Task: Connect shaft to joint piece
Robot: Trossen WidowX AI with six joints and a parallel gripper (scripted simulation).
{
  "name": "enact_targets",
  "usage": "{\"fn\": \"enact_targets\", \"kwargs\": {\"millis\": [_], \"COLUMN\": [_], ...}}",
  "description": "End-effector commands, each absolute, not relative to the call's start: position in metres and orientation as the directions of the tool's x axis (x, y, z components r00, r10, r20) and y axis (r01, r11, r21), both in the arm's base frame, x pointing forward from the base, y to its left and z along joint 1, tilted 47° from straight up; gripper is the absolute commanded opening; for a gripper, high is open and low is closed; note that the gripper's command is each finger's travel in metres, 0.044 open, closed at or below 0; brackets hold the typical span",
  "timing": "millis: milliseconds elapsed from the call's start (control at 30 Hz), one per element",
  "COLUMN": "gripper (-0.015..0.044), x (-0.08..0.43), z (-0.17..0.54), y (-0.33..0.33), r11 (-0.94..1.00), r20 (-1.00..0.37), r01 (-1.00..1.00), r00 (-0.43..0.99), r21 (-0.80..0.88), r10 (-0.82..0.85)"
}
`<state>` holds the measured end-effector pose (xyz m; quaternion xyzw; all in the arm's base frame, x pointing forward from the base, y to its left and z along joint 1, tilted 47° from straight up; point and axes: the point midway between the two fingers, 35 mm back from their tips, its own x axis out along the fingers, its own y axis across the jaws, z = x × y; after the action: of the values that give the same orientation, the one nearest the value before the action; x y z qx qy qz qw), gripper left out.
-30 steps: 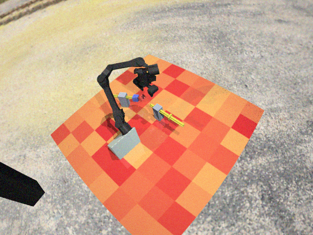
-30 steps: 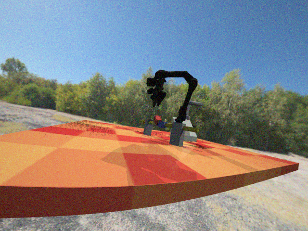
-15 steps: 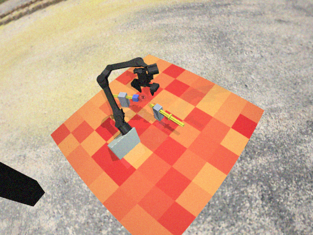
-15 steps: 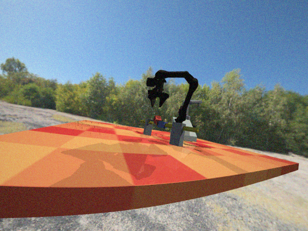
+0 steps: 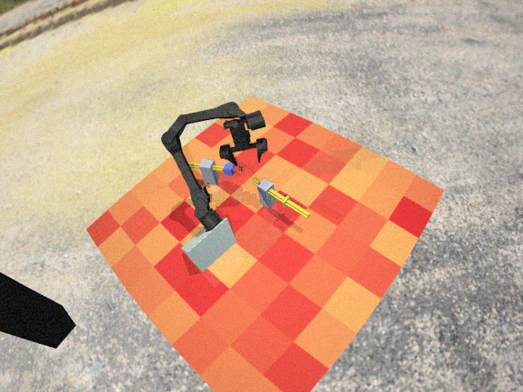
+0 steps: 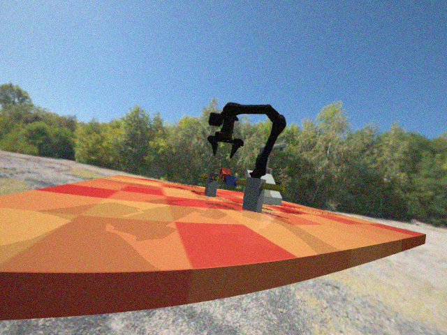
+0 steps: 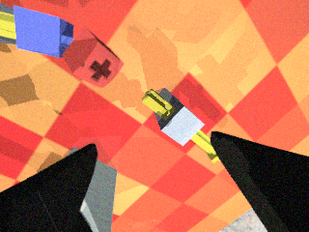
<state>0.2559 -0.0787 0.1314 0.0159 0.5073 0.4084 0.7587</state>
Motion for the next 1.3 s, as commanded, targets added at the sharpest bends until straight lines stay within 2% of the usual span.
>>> {"fn": "enact_targets", "kwargs": {"millis": [0,300,600,833,1267], "gripper": [0.0440,0.0440,0.0440,0.0440,0.0440], "x": [0.256,0.257,0.258,0.259,0.272], "z": [0.130,0.128,0.127,0.125,0.084], "y": [-0.077,-0.073,-0.070,-0.068,-0.026], "r11": [0.616,0.452,0.252,0.247,0.247], "r20": [-0.770,-0.797,-0.820,-0.820,-0.820], "r01": [-0.698,-0.874,-0.968,-0.969,-0.969], "r00": [0.145,0.141,0.141,0.141,0.143], "r21": [0.366,0.178,0.004,0.001,-0.002], "r10": [0.621,0.588,0.555,0.554,0.554]}}
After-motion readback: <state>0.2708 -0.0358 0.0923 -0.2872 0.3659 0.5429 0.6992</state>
